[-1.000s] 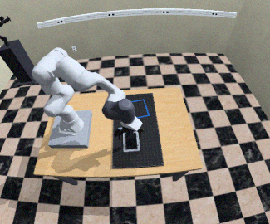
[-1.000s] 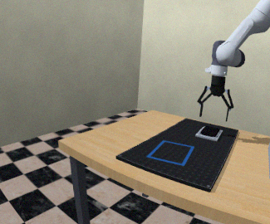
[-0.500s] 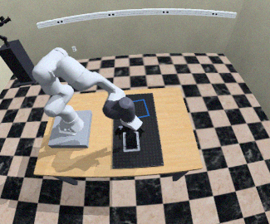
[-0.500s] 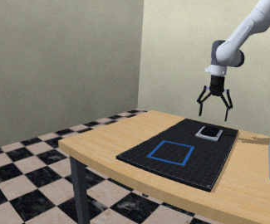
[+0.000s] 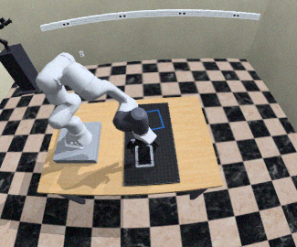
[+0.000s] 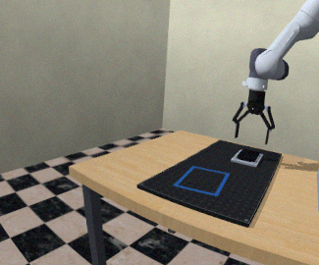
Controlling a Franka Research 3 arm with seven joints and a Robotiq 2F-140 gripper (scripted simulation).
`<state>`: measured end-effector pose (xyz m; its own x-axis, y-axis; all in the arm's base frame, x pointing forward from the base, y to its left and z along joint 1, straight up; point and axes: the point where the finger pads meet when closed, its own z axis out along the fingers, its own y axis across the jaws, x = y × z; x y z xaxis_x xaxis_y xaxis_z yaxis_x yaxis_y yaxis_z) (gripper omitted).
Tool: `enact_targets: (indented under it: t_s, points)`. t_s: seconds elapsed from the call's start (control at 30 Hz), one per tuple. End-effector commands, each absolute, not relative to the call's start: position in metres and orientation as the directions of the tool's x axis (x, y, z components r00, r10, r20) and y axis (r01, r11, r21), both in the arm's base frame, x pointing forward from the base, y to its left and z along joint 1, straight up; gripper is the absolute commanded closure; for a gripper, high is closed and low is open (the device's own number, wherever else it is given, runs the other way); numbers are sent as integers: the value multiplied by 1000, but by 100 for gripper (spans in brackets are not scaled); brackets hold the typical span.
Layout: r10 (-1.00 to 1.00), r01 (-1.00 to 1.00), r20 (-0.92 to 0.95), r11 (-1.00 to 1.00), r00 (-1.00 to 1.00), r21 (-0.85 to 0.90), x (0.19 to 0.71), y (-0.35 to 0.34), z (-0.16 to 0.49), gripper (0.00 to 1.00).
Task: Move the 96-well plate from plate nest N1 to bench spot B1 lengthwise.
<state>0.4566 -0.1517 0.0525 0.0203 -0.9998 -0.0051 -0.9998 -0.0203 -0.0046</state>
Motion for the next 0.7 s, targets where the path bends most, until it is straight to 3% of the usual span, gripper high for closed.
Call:
enact_targets:
  t_s: [0.0, 0.67]
  points:
    - [-1000, -1000, -3, -9, 9, -6, 457, -152, 47, 0]
    - [-1000, -1000, -3, -9, 9, -6, 457, -152, 17, 0]
